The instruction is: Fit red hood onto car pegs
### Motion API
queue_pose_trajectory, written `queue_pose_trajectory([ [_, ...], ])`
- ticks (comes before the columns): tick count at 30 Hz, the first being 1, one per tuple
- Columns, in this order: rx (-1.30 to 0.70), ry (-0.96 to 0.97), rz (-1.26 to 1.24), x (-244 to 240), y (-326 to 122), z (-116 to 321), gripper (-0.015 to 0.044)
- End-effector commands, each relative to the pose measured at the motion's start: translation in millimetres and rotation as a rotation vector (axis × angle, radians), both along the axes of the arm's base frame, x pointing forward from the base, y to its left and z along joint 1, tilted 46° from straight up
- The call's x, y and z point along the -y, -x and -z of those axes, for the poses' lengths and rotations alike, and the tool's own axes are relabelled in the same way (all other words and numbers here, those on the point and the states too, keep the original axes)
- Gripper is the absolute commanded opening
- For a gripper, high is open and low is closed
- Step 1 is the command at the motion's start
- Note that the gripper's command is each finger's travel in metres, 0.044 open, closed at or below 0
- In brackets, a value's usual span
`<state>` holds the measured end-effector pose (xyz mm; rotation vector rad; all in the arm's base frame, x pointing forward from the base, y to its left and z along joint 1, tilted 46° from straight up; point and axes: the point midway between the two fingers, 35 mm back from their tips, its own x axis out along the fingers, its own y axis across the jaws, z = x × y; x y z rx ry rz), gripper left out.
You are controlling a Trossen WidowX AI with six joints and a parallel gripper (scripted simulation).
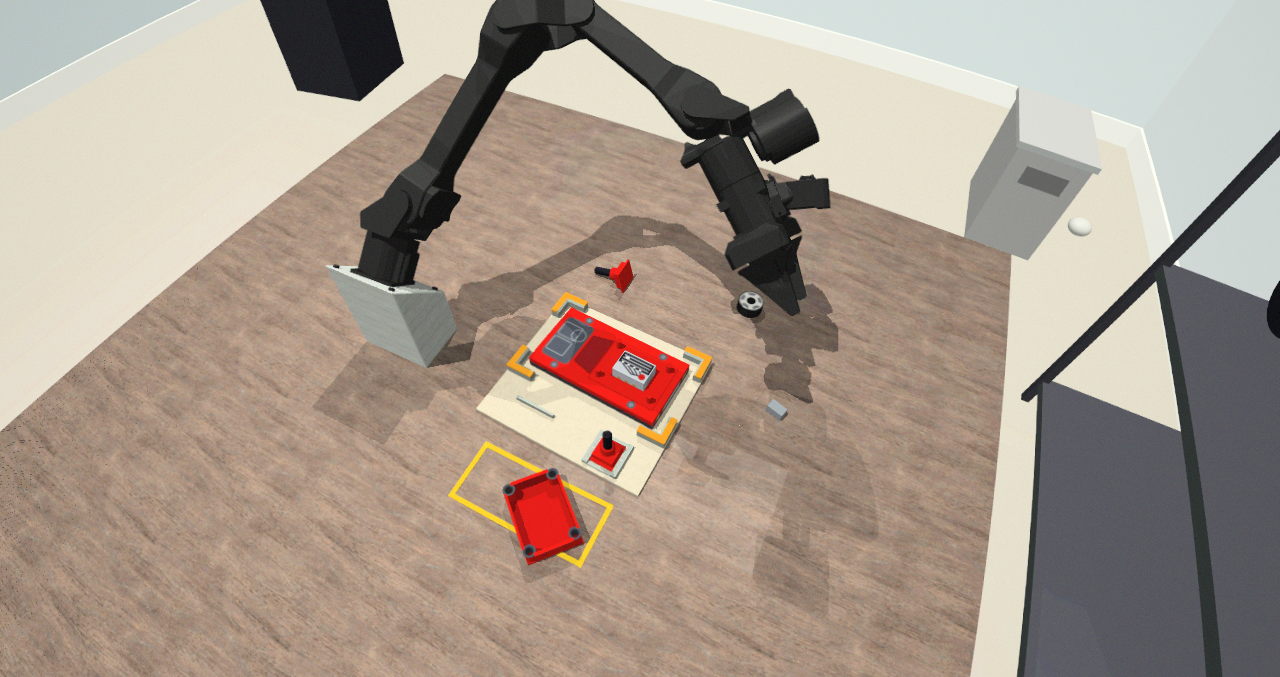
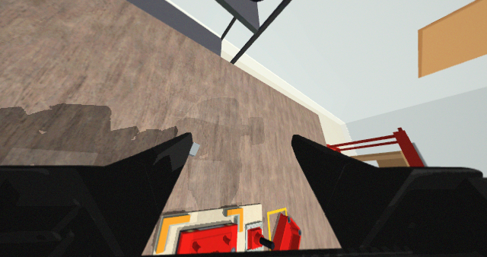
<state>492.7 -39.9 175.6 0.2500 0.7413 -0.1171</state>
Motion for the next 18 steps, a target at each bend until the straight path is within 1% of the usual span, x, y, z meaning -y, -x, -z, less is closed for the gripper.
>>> queue_pose_trajectory([
  [1,-0.152,-0.054,0.01,29,8,50,0.044],
  [6,-0.363,-0.179,0.036,66,33,119,0.044],
  [11,-0.548,-0.354,0.073,95,70,179,0.044],
  [14,-0.651,-0.492,0.104,108,98,212,0.044],
  [18,-0.769,-0.721,0.158,120,141,252,0.044],
])
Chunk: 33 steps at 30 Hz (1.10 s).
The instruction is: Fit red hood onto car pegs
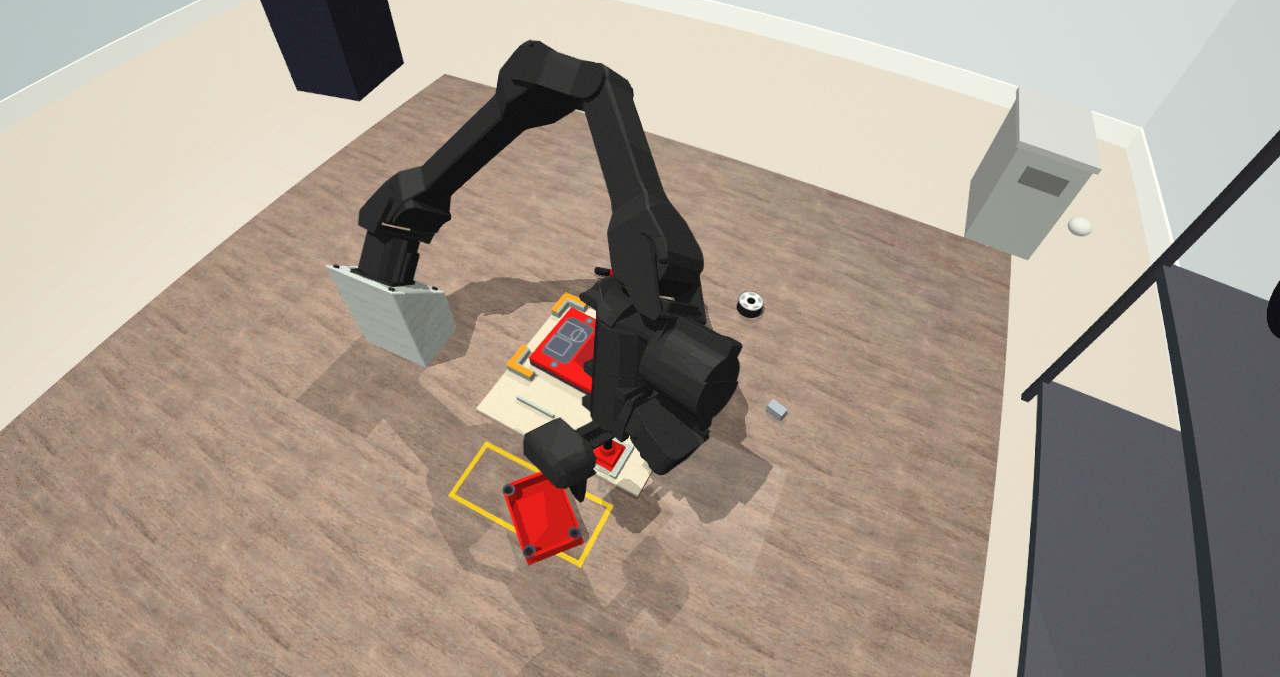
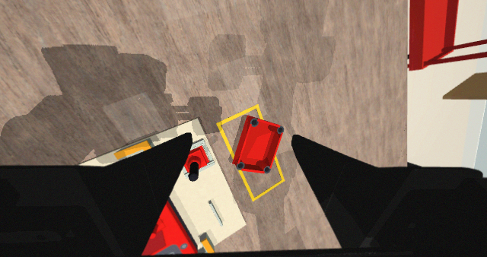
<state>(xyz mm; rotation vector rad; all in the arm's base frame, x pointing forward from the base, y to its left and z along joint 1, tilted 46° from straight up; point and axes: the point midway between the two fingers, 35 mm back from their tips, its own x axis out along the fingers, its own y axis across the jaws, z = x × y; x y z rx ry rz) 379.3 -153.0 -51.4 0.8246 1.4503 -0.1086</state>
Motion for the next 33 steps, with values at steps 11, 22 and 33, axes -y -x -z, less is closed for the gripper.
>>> queue_pose_trajectory([
  [11,-0.183,-0.382,0.194,10,73,55,0.044],
  [22,-0.183,-0.382,0.194,4,72,62,0.044],
  [33,-0.183,-0.382,0.194,-3,70,69,0.044],
])
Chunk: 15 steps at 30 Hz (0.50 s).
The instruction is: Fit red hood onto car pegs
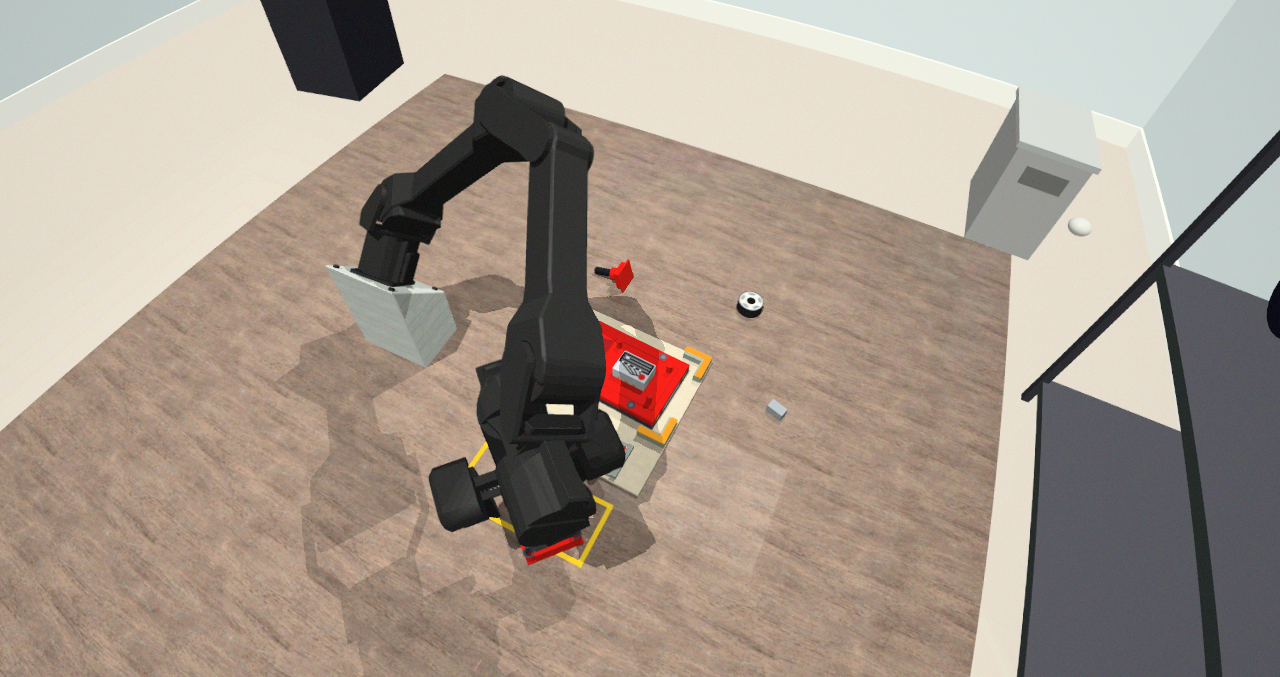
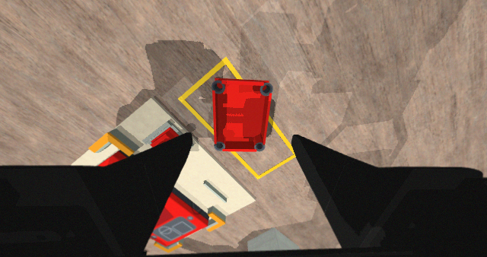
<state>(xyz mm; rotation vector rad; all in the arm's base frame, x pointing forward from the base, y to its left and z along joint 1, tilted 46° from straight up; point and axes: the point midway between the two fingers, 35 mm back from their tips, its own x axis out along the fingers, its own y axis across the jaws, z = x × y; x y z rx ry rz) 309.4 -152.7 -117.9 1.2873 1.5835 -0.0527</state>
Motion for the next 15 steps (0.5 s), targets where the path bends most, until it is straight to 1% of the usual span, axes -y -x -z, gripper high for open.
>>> queue_pose_trajectory([
  [1,-0.004,-0.005,0.005,-3.5,0.3,3.0,0.044],
  [15,-0.004,-0.006,0.005,-12.8,-0.9,11.6,0.044],
])
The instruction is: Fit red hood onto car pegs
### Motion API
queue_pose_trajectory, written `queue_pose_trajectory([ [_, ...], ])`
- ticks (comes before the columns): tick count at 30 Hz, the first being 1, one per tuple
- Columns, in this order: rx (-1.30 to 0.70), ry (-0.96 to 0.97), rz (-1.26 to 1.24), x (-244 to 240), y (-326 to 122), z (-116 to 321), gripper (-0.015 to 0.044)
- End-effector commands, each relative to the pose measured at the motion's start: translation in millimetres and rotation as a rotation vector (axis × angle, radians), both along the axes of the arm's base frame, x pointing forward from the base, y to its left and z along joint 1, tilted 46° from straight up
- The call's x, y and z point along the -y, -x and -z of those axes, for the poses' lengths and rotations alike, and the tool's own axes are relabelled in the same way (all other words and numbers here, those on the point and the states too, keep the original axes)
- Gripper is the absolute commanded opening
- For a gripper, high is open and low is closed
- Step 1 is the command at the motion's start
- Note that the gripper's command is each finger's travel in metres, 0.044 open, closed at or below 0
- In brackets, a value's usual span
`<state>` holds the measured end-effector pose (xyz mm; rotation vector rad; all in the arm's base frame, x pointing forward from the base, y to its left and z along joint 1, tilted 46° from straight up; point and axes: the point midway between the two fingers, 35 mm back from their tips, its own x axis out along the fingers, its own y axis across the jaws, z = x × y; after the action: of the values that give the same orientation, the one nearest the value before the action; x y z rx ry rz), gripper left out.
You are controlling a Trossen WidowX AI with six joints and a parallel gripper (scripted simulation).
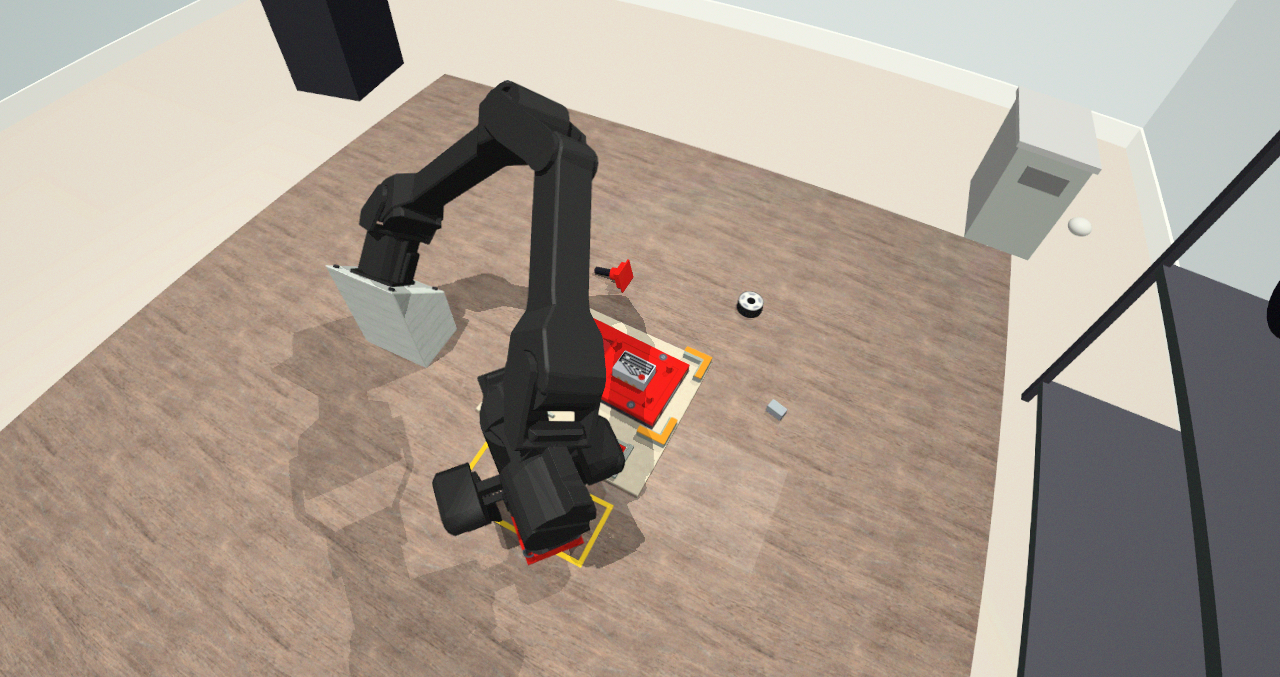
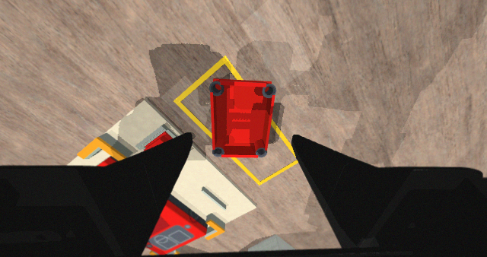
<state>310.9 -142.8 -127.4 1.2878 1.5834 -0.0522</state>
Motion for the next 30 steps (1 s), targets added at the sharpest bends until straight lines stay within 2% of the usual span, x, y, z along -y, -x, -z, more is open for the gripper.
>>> queue_pose_trajectory([
  [1,-0.004,-0.005,0.005,-4,0,3,0.044],
  [30,-0.003,-0.008,0.005,-23,-1,19,0.044],
])
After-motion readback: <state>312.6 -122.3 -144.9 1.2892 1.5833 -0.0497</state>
